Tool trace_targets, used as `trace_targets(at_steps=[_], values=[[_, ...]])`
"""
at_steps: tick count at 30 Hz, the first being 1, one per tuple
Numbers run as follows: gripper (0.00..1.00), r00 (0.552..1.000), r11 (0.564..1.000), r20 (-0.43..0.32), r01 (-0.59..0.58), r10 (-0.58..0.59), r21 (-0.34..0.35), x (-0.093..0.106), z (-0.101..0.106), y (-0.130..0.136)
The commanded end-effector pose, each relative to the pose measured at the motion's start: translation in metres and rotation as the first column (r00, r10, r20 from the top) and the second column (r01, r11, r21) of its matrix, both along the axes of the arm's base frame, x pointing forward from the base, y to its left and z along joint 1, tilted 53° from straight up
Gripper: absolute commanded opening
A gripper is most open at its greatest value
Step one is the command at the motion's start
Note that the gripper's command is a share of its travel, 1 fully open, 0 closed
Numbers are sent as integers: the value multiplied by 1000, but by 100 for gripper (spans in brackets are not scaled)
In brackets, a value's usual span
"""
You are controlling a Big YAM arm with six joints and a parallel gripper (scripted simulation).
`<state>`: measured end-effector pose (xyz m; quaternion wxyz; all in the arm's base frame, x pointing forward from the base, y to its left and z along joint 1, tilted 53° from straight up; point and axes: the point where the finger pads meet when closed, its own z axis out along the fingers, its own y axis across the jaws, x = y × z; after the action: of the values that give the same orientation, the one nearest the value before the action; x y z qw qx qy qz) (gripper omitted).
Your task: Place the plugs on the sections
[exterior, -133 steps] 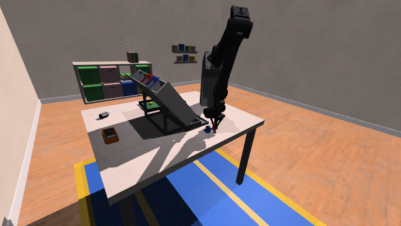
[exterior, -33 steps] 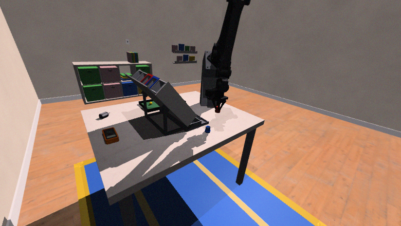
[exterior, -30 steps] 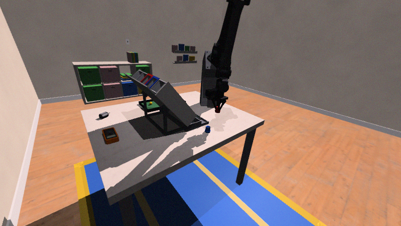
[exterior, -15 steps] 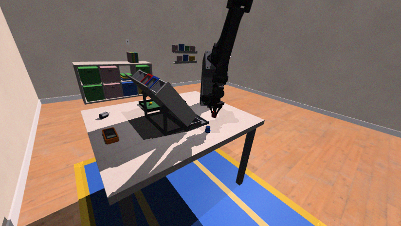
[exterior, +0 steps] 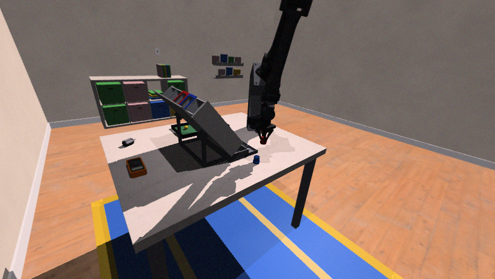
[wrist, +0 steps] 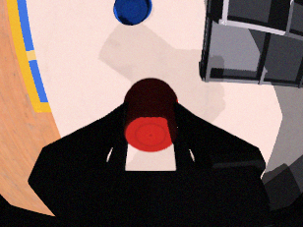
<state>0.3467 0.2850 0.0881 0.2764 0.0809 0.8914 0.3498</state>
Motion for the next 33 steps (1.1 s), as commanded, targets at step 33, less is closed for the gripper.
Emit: trace_targets(at_steps=[33], values=[[0,1000,1000,-15,13,-13,-9,-3,-116,-131]])
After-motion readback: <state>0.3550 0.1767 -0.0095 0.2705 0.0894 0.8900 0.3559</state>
